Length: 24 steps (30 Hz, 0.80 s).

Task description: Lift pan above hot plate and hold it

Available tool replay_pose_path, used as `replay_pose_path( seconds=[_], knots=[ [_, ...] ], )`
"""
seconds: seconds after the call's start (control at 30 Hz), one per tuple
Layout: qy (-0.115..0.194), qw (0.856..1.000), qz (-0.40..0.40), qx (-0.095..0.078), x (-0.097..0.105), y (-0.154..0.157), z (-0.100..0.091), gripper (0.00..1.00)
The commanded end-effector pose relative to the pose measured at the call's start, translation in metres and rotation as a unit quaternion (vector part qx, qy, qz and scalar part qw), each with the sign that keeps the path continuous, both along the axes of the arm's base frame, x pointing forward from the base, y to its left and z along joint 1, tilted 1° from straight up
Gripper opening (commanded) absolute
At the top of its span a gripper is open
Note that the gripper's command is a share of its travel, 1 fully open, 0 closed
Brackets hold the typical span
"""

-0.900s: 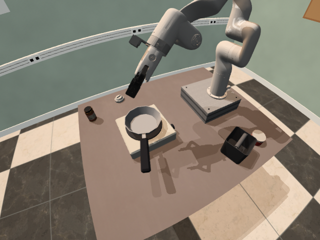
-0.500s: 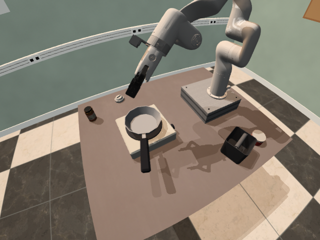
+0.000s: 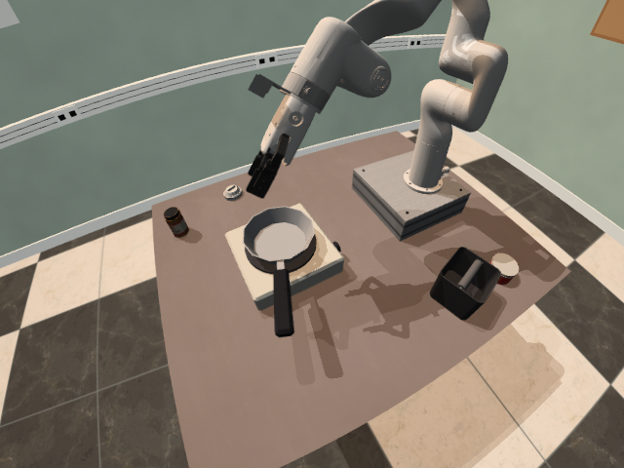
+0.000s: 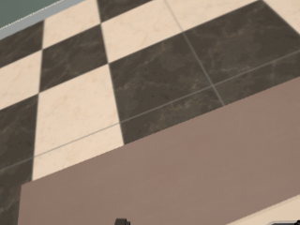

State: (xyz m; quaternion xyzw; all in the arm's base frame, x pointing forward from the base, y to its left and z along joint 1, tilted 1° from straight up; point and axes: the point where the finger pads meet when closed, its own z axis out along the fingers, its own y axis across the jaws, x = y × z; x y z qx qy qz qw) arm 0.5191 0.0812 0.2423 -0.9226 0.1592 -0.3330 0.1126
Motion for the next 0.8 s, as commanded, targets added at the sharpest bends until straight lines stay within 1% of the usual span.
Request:
replay_pose_path(
  seconds=[0.0,0.13,0.2,0.23,0.27,0.37,0.5,0.7,0.77],
  knots=[
    [0.026,0.997,0.061,-0.05,0.007,0.007,-0.009,1.0],
    [0.047,0.989,0.112,-0.087,0.011,0.013,-0.018,1.0],
    [0.047,0.989,0.112,-0.087,0.011,0.013,-0.018,1.0],
    [0.06,0.982,0.144,-0.109,0.013,0.017,-0.024,1.0],
    [0.066,0.978,0.159,-0.118,0.014,0.018,-0.026,1.0],
    [0.079,0.968,0.193,-0.14,0.016,0.022,-0.032,1.0],
    [0.098,0.949,0.248,-0.17,0.018,0.028,-0.041,1.0],
    [0.125,0.912,0.329,-0.21,0.019,0.036,-0.054,1.0],
    [0.125,0.912,0.329,-0.21,0.019,0.036,-0.054,1.0]
  ],
)
